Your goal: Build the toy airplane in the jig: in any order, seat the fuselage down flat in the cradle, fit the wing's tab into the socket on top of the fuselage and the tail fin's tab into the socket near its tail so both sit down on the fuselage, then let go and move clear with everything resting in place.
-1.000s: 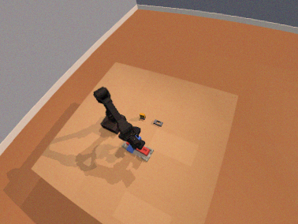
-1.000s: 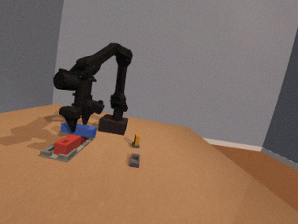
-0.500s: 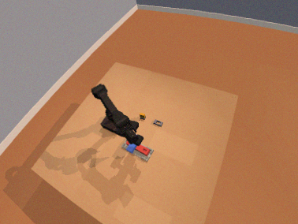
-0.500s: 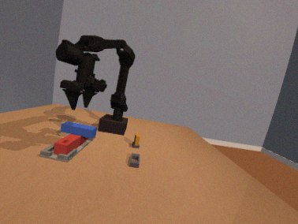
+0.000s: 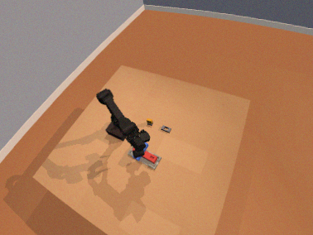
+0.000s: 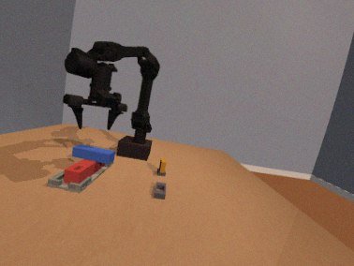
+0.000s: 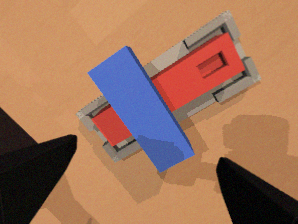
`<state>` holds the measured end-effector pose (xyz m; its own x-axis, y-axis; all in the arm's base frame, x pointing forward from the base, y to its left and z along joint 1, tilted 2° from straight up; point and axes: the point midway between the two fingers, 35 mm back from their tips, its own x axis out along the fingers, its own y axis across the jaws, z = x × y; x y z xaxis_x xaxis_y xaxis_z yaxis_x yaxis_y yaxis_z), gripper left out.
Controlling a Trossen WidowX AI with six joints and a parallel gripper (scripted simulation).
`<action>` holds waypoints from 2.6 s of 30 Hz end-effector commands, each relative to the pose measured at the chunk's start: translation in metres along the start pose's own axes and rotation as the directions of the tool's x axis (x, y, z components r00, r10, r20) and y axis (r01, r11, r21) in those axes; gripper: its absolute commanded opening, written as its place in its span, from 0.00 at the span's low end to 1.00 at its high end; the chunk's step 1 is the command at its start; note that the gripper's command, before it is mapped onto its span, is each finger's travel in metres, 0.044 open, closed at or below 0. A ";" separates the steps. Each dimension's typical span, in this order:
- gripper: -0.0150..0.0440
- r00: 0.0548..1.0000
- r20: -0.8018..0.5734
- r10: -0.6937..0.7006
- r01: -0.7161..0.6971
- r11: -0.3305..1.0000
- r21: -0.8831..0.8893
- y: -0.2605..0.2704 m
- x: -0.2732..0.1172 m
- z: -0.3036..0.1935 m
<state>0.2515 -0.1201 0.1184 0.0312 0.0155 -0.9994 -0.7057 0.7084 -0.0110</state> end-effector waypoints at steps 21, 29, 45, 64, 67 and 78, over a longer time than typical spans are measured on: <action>1.00 1.000 0.001 0.000 0.000 0.802 0.597 0.044 0.001 0.058; 1.00 1.000 0.009 0.007 -0.011 0.801 0.598 0.130 0.001 0.112; 1.00 1.000 0.011 0.026 -0.027 0.785 0.619 0.228 0.038 0.129; 1.00 1.000 0.011 0.027 -0.027 0.785 0.619 0.230 0.081 0.128; 1.00 1.000 0.011 0.027 -0.027 0.785 0.619 0.230 0.086 0.128; 1.00 1.000 0.010 0.027 -0.027 0.785 0.619 0.230 0.104 0.129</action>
<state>0.1857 0.1365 0.0236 0.0307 0.0473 -0.9984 -0.1219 0.9916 0.0433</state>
